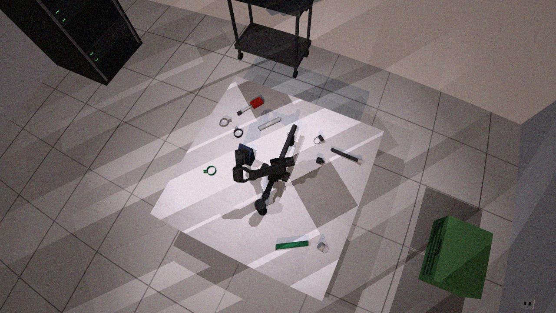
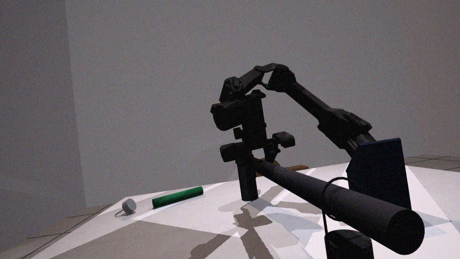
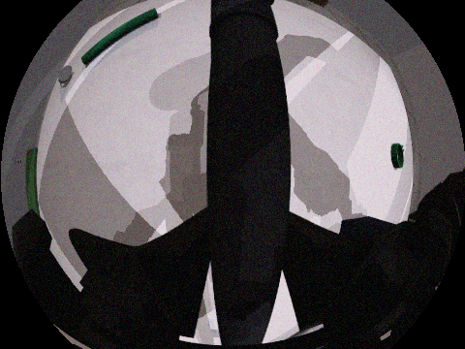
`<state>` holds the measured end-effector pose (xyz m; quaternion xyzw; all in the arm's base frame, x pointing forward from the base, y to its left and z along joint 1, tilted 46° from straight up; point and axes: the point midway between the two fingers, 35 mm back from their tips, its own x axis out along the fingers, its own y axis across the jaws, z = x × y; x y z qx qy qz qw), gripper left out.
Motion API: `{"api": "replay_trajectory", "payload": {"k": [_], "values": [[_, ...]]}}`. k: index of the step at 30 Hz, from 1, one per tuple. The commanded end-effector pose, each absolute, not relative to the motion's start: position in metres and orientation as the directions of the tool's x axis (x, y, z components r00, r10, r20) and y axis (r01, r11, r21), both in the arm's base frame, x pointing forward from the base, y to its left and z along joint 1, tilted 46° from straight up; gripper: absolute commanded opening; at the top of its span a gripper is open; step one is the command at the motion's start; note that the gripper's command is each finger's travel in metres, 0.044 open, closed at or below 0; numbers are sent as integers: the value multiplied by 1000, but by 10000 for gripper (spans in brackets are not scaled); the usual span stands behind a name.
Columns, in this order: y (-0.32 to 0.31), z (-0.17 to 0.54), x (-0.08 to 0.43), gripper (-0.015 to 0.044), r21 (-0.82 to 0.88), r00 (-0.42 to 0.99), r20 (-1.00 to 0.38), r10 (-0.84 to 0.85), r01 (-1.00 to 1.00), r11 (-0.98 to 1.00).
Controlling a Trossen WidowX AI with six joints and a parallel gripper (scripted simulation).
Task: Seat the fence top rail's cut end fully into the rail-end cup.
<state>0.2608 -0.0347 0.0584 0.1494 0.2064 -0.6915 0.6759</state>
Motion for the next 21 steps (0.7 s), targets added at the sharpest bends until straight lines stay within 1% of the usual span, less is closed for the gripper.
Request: {"api": "replay_trajectory", "payload": {"k": [1,19,21], "values": [[-35,65,263,0,-63,-20,-482,-876,998,11],[-38,62,261,0,-81,-38,-485,-873,997,2],[-38,62,261,53,-81,-38,-485,-873,997,2]]}}
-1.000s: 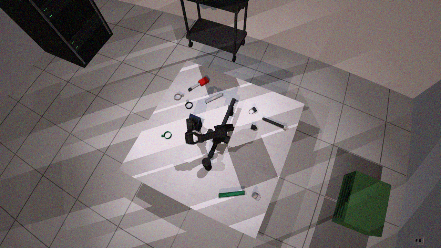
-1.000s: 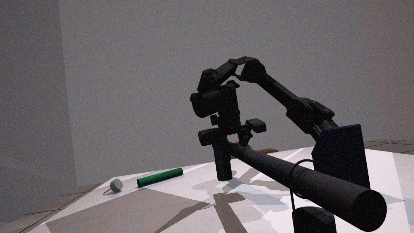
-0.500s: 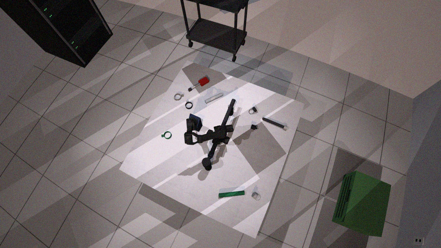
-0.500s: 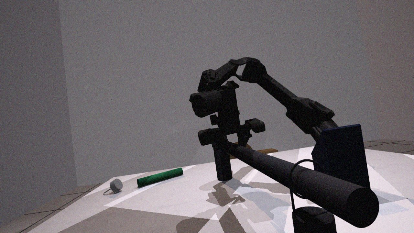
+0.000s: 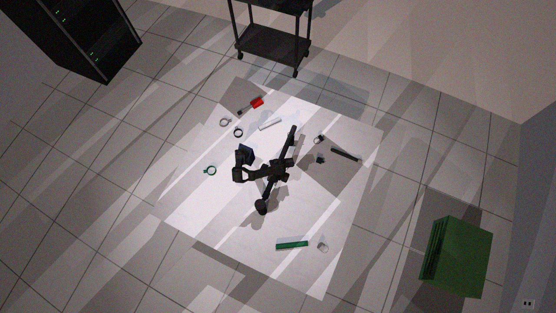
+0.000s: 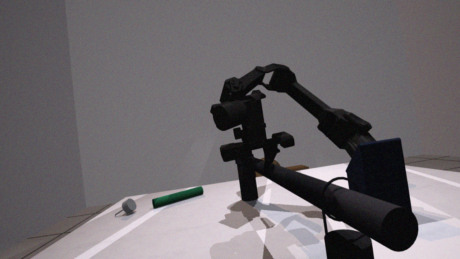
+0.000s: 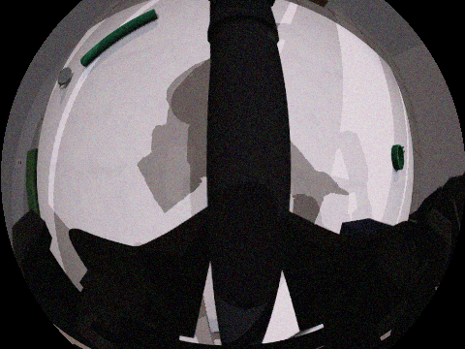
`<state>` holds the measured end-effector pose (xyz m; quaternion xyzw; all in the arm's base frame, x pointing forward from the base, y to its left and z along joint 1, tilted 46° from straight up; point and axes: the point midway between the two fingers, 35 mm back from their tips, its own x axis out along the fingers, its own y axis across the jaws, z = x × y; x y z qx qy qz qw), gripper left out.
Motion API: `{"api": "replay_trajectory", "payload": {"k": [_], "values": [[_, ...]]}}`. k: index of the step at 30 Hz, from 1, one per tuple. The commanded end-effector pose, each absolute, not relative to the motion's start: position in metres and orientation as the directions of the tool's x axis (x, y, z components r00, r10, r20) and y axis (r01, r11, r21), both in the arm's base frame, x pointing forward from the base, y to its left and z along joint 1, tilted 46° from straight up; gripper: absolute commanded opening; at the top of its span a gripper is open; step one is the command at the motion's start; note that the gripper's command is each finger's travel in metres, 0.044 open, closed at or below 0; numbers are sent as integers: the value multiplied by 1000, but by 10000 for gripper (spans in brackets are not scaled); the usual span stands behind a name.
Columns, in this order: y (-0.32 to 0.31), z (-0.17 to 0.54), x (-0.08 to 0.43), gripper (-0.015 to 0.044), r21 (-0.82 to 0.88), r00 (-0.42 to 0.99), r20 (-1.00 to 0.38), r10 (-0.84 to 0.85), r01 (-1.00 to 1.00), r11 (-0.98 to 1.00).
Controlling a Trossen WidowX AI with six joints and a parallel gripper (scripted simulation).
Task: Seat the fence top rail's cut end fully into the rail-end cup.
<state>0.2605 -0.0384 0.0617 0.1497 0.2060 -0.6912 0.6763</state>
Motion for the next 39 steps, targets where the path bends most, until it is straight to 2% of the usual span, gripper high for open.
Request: {"api": "replay_trajectory", "payload": {"k": [1,15,26,31,39], "values": [[-38,62,261,79,-81,-38,-485,-873,997,2],[-14,60,261,440,-82,-37,-492,-870,997,3],[16,62,258,440,-85,-29,-490,-871,996,15],[49,76,258,440,-154,-4,-490,-872,985,82],[52,77,257,440,-159,-2,-490,-872,983,87]]}}
